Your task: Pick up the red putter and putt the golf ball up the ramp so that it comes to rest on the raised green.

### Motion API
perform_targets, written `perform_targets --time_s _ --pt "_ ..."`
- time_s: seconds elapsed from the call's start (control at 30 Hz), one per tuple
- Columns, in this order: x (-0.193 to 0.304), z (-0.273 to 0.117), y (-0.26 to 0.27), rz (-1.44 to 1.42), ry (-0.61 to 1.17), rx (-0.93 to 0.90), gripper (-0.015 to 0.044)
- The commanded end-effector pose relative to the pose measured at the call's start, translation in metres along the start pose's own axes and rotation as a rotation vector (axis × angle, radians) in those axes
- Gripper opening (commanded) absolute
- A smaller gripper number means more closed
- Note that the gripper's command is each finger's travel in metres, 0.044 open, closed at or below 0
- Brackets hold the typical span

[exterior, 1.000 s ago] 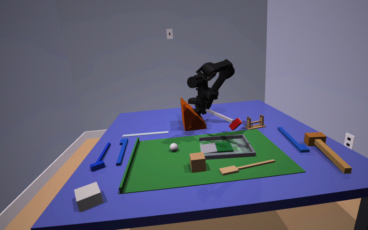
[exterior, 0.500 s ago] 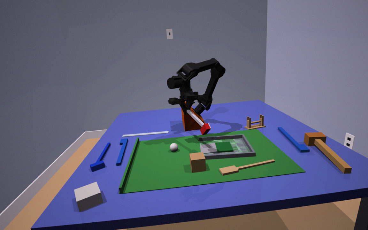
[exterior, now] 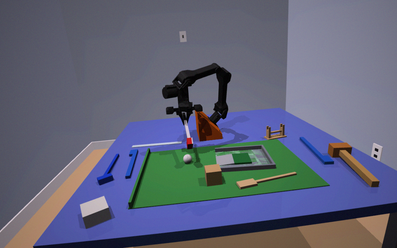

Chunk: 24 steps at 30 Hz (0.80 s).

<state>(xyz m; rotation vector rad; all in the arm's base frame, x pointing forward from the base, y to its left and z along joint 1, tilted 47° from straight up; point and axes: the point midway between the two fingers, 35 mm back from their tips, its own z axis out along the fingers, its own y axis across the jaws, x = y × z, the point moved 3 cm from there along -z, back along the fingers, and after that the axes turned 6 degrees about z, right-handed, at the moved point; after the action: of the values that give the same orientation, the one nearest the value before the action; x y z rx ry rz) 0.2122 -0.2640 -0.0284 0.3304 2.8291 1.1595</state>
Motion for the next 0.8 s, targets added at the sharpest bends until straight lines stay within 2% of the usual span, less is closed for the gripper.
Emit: perform_targets --time_s 0.0,0.17,0.4,0.77 --pt "0.009 0.001 -0.025 0.079 -0.004 0.001 0.0" --pt "0.021 0.007 -0.047 0.145 0.006 -0.015 0.0" --pt "0.022 0.012 -0.05 0.153 0.007 -0.017 0.0" --pt "0.022 0.048 -0.049 0.153 0.007 -0.018 0.0"
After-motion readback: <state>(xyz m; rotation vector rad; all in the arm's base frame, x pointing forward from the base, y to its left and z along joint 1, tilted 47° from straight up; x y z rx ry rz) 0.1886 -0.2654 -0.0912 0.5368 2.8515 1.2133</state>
